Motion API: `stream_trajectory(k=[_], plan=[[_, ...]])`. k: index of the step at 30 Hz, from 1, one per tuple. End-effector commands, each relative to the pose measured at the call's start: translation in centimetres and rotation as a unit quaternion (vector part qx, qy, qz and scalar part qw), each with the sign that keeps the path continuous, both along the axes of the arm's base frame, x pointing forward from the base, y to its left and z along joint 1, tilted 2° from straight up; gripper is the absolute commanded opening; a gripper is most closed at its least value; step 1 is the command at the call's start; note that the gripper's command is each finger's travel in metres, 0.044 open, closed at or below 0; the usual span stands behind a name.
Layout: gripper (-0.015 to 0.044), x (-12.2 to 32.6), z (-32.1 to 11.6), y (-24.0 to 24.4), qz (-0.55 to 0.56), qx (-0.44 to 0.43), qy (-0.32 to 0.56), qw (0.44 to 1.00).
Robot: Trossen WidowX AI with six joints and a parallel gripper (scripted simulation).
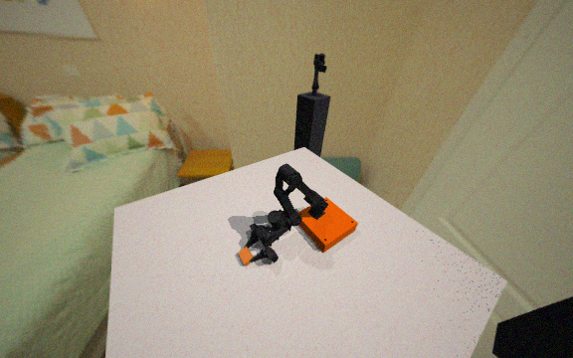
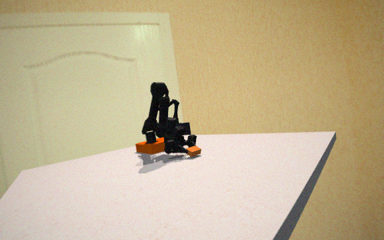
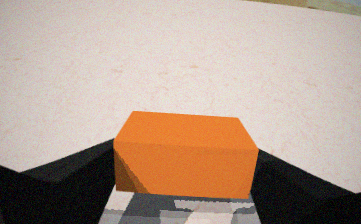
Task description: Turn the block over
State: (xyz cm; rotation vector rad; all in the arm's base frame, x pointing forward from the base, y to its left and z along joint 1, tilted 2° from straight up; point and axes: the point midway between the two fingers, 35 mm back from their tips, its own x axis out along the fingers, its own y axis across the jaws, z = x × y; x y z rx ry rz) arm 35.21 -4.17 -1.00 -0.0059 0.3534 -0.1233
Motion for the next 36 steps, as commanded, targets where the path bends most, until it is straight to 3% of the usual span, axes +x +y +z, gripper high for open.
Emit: stream_trajectory(k=[1, 6, 36], plan=[[0.0315, -0.01, 0.03, 0.07, 0.003, -0.001, -0.001, 1.0], [0.044, -0.01, 0.03, 0.07, 0.003, -0.001, -0.001, 1.0], [0.044, -0.01, 0.03, 0.07, 0.003, -0.001, -0.001, 1.0]])
